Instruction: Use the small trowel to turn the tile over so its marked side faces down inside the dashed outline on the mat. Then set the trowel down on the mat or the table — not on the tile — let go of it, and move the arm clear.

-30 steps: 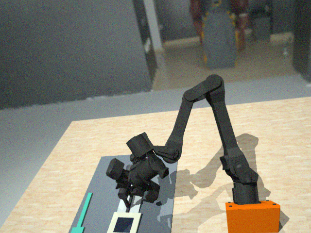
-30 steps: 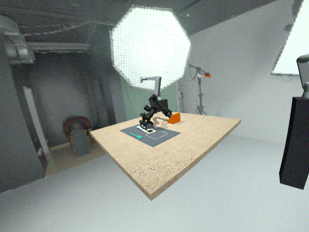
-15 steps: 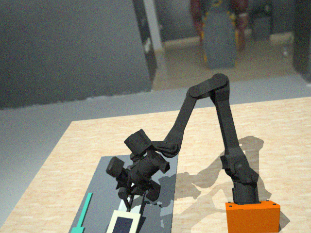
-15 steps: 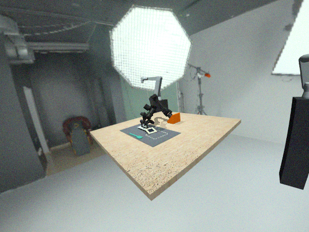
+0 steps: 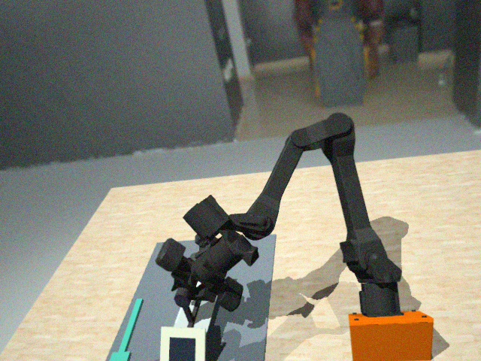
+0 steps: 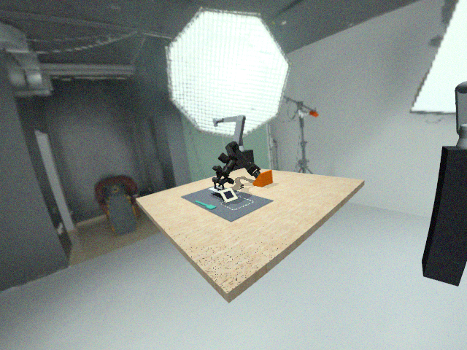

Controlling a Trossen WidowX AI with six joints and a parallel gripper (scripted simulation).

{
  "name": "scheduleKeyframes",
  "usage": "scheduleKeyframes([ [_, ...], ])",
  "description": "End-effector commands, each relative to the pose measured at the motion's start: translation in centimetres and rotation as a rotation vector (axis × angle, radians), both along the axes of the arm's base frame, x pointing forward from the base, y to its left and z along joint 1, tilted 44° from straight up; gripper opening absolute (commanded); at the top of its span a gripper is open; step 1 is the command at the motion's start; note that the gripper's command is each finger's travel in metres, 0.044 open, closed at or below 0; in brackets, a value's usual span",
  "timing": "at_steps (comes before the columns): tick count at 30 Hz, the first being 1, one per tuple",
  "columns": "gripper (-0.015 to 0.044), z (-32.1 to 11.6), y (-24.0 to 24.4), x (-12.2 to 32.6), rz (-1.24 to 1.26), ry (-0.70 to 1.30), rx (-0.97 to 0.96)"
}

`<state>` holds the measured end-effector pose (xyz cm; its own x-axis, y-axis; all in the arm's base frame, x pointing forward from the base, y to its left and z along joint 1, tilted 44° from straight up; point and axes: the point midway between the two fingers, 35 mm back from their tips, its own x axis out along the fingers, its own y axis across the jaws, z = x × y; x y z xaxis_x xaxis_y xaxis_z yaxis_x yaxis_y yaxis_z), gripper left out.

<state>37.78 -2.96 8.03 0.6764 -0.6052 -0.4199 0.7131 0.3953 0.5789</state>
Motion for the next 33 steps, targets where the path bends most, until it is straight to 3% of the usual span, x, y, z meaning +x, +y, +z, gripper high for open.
scheduleKeyframes([
  [1, 0.0000, 0.2, 1.4, 0.6, 0.012, -0.017, 0.007],
  [22, 0.0000, -2.9, 4.4, 1.4, 0.012, -0.018, 0.010],
  [33, 0.0000, -0.7, 3.7, 1.3, 0.012, -0.018, 0.010],
])
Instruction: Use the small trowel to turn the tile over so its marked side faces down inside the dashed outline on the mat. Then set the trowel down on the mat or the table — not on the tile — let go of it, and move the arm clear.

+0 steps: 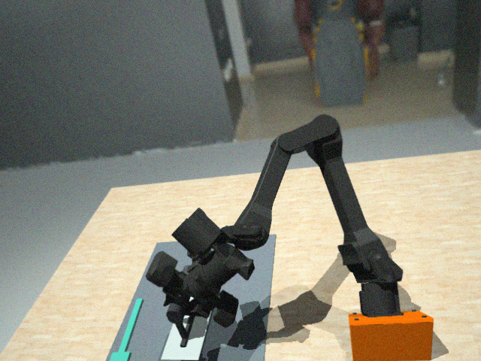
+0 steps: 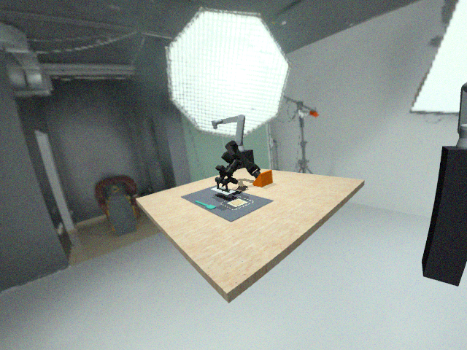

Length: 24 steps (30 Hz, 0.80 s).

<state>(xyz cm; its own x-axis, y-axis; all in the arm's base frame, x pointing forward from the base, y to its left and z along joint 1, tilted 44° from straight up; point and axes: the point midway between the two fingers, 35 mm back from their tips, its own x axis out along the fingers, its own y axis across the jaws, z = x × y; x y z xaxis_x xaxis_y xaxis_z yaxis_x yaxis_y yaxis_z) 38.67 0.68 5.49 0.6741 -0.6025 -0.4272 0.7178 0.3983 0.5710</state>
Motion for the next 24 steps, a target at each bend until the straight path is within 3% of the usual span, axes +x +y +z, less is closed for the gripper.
scheduleKeyframes([
  [1, 0.0000, 2.3, -0.1, 0.4, 0.008, -0.028, 0.010],
  [11, 0.0000, 5.9, -1.4, -0.3, 0.008, -0.028, 0.008],
  [24, 0.0000, 6.0, -1.4, -0.4, 0.008, -0.028, 0.008],
])
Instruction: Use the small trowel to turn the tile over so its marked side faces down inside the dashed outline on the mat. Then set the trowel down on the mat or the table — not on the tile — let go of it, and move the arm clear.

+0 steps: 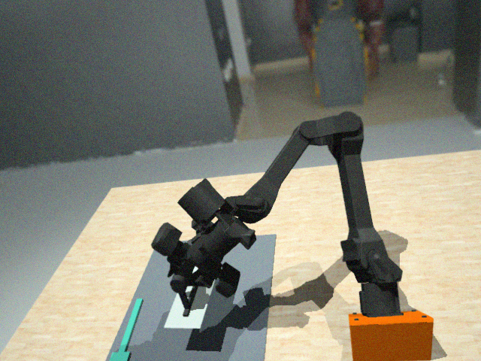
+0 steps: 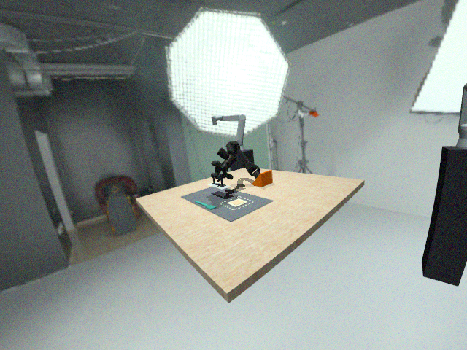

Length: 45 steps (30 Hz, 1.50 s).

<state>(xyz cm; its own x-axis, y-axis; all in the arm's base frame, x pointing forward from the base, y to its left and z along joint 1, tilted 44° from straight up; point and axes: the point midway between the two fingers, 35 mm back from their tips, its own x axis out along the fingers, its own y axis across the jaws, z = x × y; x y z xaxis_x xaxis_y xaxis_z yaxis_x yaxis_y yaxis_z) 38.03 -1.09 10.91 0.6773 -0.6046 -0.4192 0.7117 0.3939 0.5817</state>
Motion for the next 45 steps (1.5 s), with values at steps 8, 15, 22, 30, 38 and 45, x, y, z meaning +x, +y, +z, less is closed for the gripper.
scheduleKeyframes([
  [8, 0.0000, 0.55, 0.34, 0.28, 0.012, -0.014, 0.006],
  [15, 0.0000, 0.55, 0.34, 0.28, 0.012, -0.014, 0.006],
  [22, 0.0000, 0.55, 0.34, 0.28, 0.012, -0.014, 0.006],
  [30, 0.0000, 0.55, 0.34, 0.28, 0.012, -0.014, 0.006],
  [38, 0.0000, 0.13, -0.01, 0.00, 0.001, -0.001, -0.001],
  [45, 0.0000, 0.62, -0.57, 0.45, -0.022, -0.035, -0.011],
])
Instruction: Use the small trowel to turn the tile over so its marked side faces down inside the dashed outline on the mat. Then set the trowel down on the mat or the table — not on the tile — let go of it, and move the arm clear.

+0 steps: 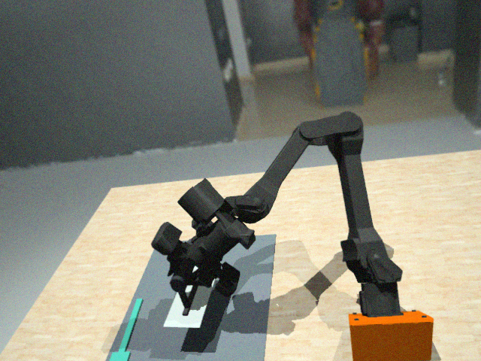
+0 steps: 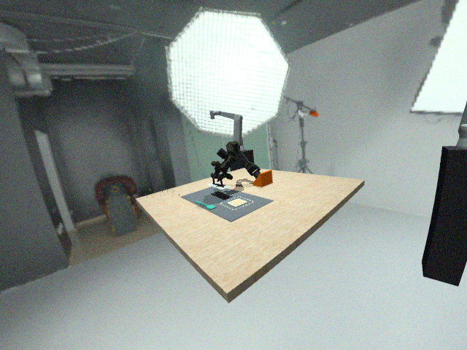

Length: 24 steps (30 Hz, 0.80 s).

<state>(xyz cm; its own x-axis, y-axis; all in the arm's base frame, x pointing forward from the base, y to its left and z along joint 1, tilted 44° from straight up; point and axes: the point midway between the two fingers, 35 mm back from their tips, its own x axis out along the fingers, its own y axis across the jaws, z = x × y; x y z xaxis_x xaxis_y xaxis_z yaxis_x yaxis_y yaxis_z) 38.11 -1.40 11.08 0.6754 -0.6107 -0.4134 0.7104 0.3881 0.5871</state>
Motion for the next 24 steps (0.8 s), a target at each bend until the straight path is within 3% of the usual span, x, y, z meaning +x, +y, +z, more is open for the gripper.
scheduleKeyframes([
  [1, 0.0000, 0.8, -0.6, 0.7, -0.028, -0.051, -0.017],
  [24, 0.0000, 7.6, -9.1, 1.9, -0.460, -0.539, -0.128],
])
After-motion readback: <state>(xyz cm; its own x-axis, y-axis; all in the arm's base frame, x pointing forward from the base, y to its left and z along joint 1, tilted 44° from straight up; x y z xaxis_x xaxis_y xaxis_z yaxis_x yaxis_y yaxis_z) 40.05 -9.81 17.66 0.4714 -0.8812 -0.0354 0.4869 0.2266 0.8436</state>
